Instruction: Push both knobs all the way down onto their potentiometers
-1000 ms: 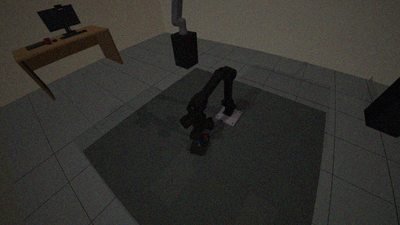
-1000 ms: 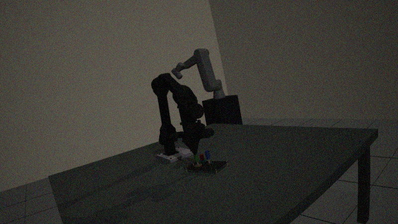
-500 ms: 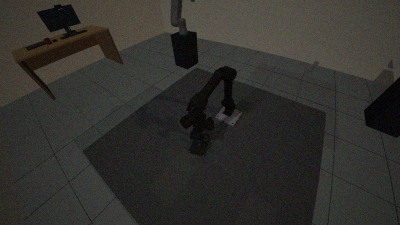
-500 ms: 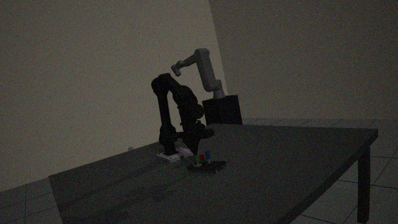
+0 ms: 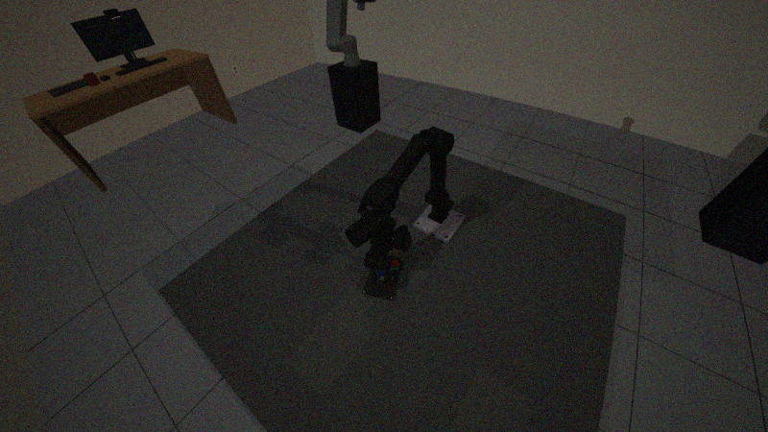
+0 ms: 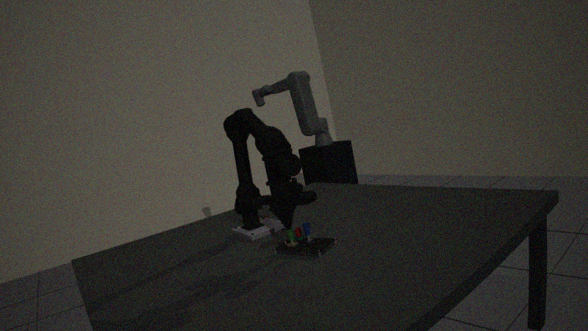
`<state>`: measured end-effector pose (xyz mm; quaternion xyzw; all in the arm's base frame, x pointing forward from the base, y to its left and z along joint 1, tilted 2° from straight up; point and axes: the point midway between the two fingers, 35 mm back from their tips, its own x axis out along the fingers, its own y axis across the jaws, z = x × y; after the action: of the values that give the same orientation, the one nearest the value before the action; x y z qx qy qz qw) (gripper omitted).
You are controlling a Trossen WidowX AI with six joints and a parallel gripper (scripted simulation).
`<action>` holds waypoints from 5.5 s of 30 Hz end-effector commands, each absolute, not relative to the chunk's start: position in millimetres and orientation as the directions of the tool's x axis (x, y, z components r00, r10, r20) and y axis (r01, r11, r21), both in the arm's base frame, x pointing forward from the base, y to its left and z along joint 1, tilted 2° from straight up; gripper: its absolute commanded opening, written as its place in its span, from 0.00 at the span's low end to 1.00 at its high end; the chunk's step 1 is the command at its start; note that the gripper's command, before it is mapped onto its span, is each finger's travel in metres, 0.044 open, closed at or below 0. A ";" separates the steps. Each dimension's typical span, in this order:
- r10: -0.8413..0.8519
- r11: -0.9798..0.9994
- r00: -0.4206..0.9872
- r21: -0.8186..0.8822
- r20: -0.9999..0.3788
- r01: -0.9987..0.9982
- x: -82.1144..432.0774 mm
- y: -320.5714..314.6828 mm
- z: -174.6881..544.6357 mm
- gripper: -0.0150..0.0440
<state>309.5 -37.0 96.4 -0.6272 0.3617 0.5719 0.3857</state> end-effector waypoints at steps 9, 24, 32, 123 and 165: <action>-0.006 -0.443 0.066 -0.057 -0.998 -0.895 312.4 -36.7 80.8 0.25; -0.006 -0.443 0.066 -0.057 -0.998 -0.895 312.5 -36.7 80.1 0.25; -0.006 -0.443 0.066 -0.057 -0.998 -0.895 312.5 -36.7 79.5 0.25; -0.031 0.279 0.116 -0.120 -0.993 -0.953 327.0 -21.8 129.1 0.25; -0.020 0.985 0.099 -0.002 -0.995 0.174 335.9 -15.7 142.0 0.25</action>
<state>333.4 -17.0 138.3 0.0115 0.6731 -0.0273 0.7390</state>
